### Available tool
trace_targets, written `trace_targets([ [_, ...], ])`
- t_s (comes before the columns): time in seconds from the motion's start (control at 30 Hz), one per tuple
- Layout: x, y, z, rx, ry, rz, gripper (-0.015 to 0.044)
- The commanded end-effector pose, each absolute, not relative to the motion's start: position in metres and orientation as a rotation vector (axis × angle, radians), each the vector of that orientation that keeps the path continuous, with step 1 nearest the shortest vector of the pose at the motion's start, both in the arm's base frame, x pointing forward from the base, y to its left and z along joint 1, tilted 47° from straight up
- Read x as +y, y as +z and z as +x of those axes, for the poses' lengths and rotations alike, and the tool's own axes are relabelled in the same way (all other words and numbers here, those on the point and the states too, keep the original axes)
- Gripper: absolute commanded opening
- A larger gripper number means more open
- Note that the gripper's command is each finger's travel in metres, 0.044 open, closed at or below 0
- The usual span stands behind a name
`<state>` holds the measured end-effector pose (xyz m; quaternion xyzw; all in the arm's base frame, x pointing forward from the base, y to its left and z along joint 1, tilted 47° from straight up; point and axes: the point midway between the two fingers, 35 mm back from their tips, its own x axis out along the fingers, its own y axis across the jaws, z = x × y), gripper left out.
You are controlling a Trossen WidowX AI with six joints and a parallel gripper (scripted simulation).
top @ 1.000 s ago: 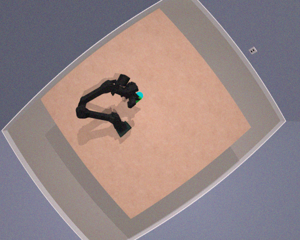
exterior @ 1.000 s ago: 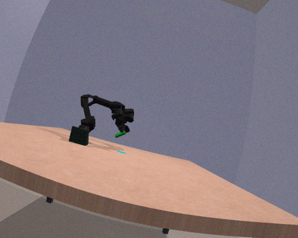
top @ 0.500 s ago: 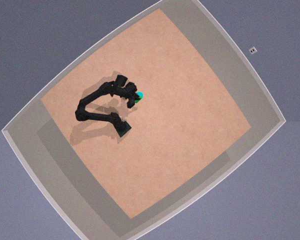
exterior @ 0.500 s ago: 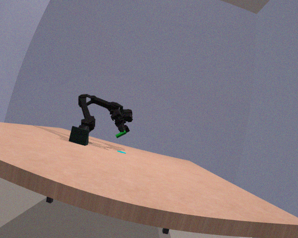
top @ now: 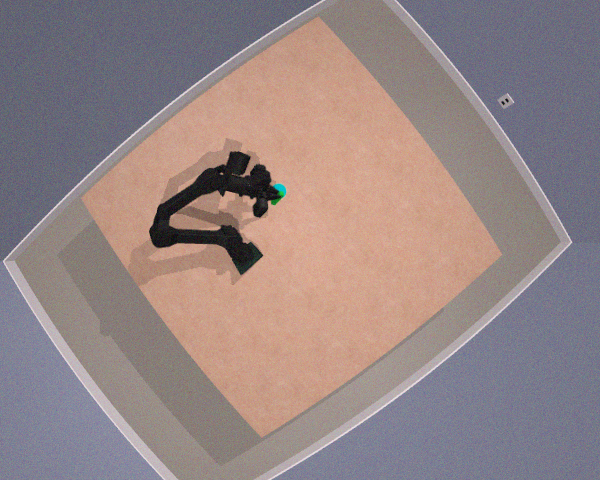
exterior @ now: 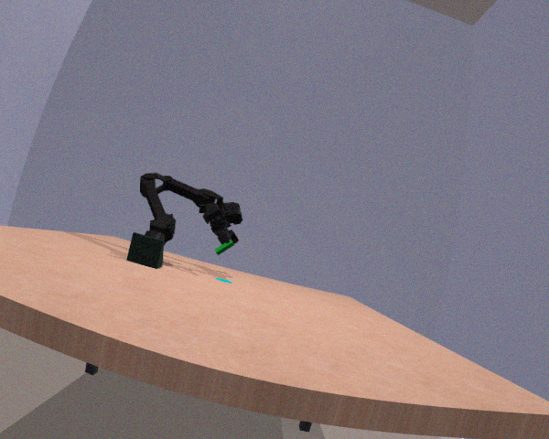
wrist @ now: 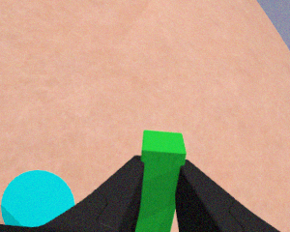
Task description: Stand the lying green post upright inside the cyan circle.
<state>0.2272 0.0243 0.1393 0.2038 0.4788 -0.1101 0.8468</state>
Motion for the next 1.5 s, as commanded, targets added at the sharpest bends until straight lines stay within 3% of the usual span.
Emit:
trace_targets([
  [0.0,0.024,0.14,0.227,0.984,-0.244,0.437,0.0023],
  [1.47,0.024,0.152,0.229,0.686,-0.296,0.549,0.0023],
])
